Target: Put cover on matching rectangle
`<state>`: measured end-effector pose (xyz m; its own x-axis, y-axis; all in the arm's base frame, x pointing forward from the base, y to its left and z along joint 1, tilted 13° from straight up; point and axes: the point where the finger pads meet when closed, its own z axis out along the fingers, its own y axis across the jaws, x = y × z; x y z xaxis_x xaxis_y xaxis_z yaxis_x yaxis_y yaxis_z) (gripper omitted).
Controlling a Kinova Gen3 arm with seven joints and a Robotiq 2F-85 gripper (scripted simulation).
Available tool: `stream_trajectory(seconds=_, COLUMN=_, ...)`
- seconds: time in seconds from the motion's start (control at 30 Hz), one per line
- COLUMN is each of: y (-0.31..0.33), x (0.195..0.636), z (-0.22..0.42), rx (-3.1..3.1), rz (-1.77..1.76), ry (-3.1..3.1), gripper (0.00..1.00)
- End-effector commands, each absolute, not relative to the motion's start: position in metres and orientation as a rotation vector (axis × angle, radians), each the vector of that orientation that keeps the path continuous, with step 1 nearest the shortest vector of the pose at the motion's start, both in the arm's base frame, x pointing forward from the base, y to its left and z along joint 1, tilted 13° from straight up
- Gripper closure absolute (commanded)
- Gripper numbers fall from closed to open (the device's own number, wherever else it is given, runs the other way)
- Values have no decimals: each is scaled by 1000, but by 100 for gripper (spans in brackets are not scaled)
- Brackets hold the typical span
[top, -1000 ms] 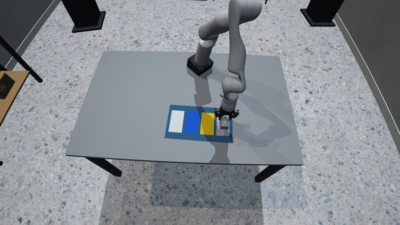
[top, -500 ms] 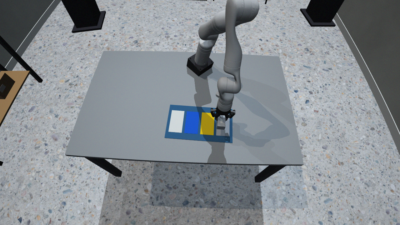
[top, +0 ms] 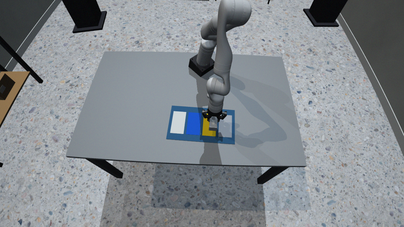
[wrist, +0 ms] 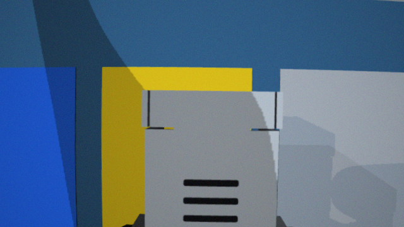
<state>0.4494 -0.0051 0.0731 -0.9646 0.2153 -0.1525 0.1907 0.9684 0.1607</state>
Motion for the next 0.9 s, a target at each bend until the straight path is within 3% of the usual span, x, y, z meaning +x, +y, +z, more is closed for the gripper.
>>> stream_trajectory(seconds=0.0, y=-14, x=449, z=70, rx=306, rz=218, ry=2946, gripper=100)
stream_trajectory(seconds=0.87, y=-23, x=447, z=67, rx=306, rz=218, ry=2946, gripper=100)
